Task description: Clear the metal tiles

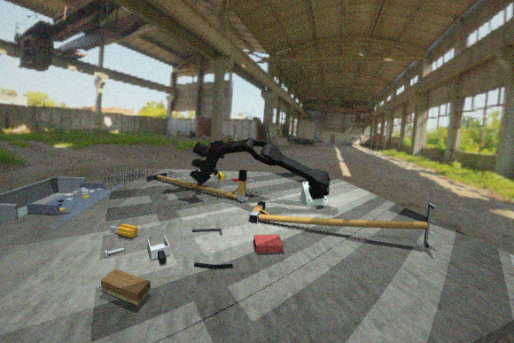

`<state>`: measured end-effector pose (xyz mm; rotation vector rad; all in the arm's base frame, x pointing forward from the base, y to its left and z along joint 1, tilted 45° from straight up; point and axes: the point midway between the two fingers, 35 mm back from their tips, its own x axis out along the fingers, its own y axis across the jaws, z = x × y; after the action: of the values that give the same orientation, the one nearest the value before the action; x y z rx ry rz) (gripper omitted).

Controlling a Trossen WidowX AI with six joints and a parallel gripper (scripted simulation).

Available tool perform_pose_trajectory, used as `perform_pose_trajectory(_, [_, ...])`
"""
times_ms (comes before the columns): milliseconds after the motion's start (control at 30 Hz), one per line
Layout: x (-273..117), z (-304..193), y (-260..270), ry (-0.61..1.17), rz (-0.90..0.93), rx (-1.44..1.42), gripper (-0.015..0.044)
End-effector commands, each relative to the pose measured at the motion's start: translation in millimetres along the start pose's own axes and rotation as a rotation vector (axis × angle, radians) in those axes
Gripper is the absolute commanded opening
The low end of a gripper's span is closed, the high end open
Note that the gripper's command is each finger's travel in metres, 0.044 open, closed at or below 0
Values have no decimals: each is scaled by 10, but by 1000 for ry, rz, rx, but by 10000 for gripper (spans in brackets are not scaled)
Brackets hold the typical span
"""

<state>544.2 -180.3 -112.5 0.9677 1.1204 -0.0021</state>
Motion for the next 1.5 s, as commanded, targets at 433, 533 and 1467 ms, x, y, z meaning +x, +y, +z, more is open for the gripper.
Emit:
perform_pose_trajectory(433, [-220, 90, 19, -17, 2, -6, 0])
perform_pose_trajectory(533, [-270, 108, 19, -20, 2, -7, 0])
perform_pose_trajectory(1467, [-1178, -46, -320, 46, 15, -60, 0])
